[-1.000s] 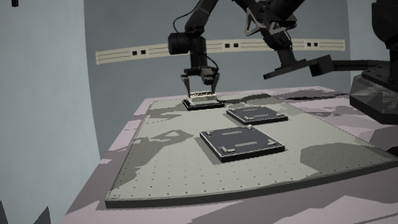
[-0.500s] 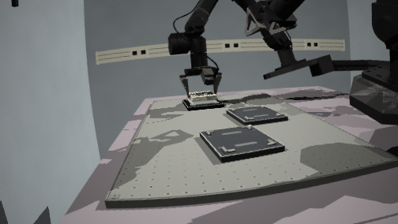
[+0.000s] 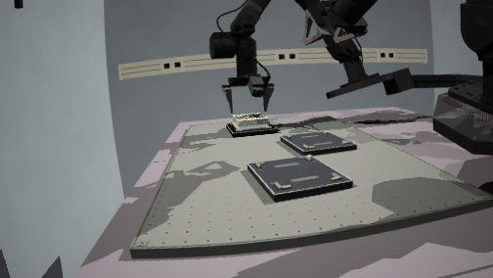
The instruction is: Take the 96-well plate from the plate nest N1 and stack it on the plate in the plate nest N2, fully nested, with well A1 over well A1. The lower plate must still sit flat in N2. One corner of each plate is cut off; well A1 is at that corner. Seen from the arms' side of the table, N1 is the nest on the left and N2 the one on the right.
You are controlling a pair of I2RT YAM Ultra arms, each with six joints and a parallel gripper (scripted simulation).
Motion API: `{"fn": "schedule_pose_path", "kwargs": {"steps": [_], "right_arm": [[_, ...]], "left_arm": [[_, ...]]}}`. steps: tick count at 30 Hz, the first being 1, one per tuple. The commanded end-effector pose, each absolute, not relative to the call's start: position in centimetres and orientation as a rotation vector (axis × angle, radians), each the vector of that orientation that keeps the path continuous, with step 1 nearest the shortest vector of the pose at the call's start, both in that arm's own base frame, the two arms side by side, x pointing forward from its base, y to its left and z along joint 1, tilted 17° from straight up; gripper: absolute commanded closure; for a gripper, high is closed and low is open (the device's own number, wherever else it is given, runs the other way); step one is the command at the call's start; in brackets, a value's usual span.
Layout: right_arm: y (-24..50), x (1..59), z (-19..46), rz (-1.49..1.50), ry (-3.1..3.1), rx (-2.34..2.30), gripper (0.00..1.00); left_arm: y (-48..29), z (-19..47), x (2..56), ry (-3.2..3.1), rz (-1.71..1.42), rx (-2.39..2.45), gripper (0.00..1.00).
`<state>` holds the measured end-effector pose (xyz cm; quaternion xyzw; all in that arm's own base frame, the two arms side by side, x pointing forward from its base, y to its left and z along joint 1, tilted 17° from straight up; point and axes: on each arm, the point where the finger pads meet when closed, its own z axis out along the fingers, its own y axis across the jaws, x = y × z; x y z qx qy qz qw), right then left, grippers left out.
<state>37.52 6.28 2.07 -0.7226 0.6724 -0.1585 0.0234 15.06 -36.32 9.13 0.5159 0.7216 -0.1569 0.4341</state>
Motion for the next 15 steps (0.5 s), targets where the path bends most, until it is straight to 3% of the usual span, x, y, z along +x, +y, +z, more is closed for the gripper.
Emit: {"fn": "schedule_pose_path", "kwargs": {"steps": [1, 13, 15], "right_arm": [[7.1, 37.5, 3.8, -0.494, 2.065, -2.234, 0.00], [8.4, 36.4, 12.0, -0.510, 2.062, -2.225, 0.00], [8.1, 35.8, 11.1, -0.470, 2.089, -2.249, 0.00]], "left_arm": [[-36.6, 8.8, 14.7, 1.784, -0.405, 1.297, 0.00], [-36.6, 8.8, 14.7, 1.784, -0.405, 1.297, 0.00], [-36.6, 8.8, 14.7, 1.784, -0.405, 1.297, 0.00]]}}
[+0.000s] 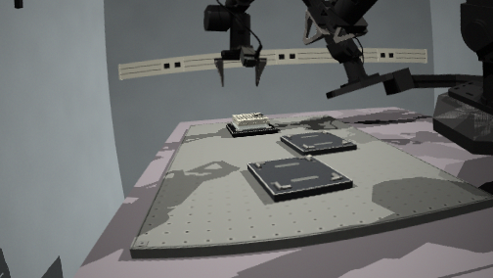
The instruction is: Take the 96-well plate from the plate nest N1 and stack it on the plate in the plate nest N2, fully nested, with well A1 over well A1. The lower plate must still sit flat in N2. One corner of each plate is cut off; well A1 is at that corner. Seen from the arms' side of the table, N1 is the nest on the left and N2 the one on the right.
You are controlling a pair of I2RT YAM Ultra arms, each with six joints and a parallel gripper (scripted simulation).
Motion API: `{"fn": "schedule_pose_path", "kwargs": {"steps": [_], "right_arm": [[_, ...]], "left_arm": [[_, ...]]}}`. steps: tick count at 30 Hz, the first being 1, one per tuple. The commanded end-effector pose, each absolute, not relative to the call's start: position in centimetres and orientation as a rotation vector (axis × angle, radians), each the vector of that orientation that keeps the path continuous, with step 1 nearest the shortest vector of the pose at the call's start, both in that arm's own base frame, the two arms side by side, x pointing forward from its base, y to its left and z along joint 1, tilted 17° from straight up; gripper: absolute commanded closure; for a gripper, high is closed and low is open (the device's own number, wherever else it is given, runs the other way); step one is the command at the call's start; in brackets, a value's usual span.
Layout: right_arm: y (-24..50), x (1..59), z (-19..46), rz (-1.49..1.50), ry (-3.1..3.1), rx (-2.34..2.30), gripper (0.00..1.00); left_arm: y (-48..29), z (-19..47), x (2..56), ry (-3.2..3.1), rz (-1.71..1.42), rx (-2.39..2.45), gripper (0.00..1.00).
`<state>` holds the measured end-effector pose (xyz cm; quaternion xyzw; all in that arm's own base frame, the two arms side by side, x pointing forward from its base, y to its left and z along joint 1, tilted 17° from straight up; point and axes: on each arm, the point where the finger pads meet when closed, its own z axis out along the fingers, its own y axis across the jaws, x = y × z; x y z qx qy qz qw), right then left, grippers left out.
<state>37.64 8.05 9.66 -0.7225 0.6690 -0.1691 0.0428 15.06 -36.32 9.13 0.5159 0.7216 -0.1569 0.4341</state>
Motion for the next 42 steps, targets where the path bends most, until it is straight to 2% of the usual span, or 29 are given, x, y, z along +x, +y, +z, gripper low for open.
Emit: {"fn": "schedule_pose_path", "kwargs": {"steps": [1, 10, 23, 42], "right_arm": [[8.2, 35.9, 10.8, -0.465, 2.079, -2.251, 0.00], [8.3, 36.0, 10.4, -0.447, 2.106, -2.209, 0.00], [8.4, 35.5, 10.7, -0.310, 2.321, -1.462, 0.00], [7.8, 33.5, 11.1, -0.181, 2.353, -0.698, 0.00]], "left_arm": [[-36.6, 8.8, 14.7, 1.784, -0.405, 1.297, 0.00], [-36.6, 8.8, 14.7, 1.784, -0.405, 1.297, 0.00], [-36.6, 8.8, 14.7, 1.784, -0.405, 1.297, 0.00], [-36.6, 8.8, 14.7, 1.784, -0.405, 1.297, 0.00]]}}
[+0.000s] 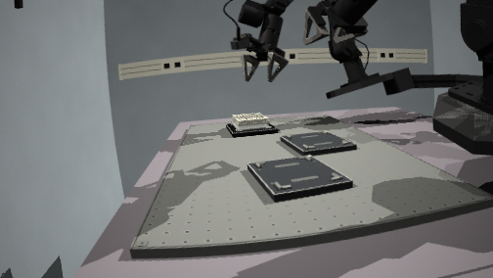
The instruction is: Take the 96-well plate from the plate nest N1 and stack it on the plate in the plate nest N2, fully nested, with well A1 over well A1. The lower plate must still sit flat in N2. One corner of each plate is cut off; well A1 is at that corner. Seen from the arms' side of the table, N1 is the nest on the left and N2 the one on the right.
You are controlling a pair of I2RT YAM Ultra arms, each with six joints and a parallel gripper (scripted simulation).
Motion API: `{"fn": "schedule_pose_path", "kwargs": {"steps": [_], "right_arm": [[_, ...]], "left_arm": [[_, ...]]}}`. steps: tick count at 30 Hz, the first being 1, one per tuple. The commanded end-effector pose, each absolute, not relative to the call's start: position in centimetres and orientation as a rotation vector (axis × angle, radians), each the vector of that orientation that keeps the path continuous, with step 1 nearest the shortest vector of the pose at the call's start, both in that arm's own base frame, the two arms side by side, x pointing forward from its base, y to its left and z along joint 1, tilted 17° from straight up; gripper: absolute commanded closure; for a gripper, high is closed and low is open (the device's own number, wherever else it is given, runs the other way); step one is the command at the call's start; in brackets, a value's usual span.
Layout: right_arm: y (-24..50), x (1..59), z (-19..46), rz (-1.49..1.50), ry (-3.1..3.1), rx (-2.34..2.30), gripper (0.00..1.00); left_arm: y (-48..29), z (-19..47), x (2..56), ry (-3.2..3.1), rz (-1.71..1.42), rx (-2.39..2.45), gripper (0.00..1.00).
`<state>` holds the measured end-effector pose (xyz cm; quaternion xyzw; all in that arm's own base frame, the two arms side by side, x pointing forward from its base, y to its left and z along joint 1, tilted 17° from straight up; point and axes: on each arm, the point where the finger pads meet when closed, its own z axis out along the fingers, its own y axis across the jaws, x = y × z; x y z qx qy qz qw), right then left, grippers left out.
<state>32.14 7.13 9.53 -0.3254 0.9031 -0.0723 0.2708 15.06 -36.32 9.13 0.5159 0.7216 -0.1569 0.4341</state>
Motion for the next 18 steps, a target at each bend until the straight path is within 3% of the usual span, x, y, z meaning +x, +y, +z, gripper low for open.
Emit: {"fn": "schedule_pose_path", "kwargs": {"steps": [1, 11, 18], "right_arm": [[7.7, 33.5, 11.2, -0.172, 2.348, -0.649, 0.00], [7.2, 31.8, 11.1, -0.079, 2.265, -0.156, 0.00], [7.4, 31.0, 10.6, -0.062, 2.253, -0.103, 0.00]], "left_arm": [[-36.6, 8.8, 14.7, 1.784, -0.405, 1.297, 0.00], [-36.6, 8.8, 14.7, 1.784, -0.405, 1.297, 0.00], [-36.6, 8.8, 14.7, 1.784, -0.405, 1.297, 0.00]]}}
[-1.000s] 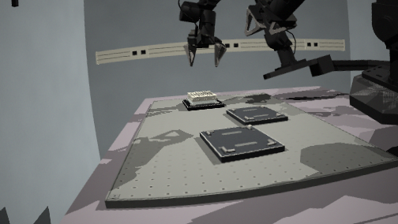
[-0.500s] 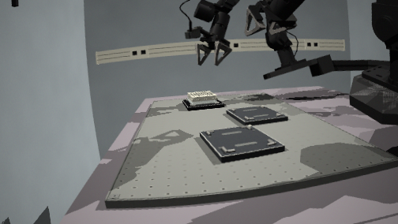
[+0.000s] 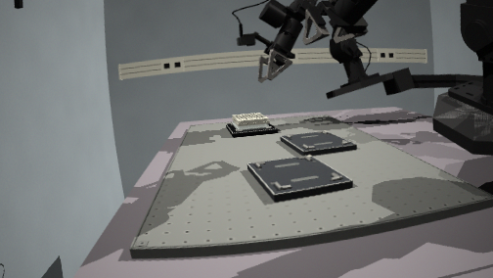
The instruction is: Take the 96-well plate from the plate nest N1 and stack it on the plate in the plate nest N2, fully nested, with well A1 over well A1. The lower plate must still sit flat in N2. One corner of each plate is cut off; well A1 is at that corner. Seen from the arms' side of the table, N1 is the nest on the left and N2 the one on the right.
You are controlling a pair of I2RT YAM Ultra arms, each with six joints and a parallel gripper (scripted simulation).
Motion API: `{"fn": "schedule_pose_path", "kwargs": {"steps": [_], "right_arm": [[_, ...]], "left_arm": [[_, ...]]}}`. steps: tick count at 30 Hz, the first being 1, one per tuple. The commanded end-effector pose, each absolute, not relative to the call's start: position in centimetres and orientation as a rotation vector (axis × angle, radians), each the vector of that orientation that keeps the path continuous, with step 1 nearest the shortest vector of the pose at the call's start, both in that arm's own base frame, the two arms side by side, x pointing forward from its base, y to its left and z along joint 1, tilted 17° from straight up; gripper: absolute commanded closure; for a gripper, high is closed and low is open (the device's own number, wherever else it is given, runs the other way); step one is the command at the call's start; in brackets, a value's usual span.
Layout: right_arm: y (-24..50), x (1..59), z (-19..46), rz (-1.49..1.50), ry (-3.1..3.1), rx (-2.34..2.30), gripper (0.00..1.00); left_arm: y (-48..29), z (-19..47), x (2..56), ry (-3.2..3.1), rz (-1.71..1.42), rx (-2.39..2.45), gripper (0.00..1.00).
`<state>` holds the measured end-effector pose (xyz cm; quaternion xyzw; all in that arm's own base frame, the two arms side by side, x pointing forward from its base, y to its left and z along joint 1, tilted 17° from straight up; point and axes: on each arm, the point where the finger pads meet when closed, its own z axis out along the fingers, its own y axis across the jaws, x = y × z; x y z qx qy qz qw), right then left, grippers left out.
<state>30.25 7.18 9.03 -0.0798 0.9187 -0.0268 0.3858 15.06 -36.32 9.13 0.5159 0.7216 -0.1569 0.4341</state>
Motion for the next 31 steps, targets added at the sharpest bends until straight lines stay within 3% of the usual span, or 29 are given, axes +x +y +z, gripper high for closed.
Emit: {"fn": "schedule_pose_path", "kwargs": {"steps": [1, 31], "right_arm": [[7.60, 30.88, 10.46, -0.056, 2.256, -0.122, 0.00], [7.61, 30.56, 10.10, -0.062, 2.272, -0.142, 0.00]], "left_arm": [[-36.61, 8.81, 14.73, 1.784, -0.405, 1.297, 0.00], [-36.61, 8.81, 14.73, 1.784, -0.405, 1.297, 0.00]]}}
